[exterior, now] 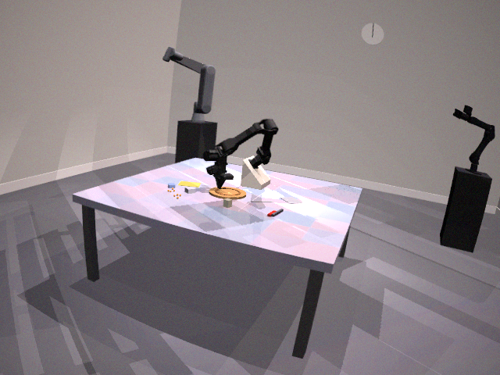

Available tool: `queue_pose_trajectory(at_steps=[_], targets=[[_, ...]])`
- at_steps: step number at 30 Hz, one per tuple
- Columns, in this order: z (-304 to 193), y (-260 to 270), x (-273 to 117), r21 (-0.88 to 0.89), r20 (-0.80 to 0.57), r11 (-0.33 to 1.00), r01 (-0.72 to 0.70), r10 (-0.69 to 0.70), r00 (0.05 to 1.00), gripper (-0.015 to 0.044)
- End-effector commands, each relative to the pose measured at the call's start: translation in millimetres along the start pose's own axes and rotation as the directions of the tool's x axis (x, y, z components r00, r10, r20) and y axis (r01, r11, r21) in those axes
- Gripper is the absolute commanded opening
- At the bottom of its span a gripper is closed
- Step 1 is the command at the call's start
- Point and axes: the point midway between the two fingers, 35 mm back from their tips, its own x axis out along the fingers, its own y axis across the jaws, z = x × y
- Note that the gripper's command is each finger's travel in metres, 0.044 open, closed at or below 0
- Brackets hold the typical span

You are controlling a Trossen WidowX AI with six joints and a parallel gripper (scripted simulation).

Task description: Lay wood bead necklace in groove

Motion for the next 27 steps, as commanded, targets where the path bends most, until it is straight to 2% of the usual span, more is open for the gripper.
queue_pose_trajectory(at_steps=[1,27], targets=[[0.2,0.1,-0.2,0.000,0.001,1.000,0.000,0.000,1.000,0.0000],[-1.7,-6.4,2.0,0.007,-0.006,1.000,-0.003,0.003,1.000,0.0000]])
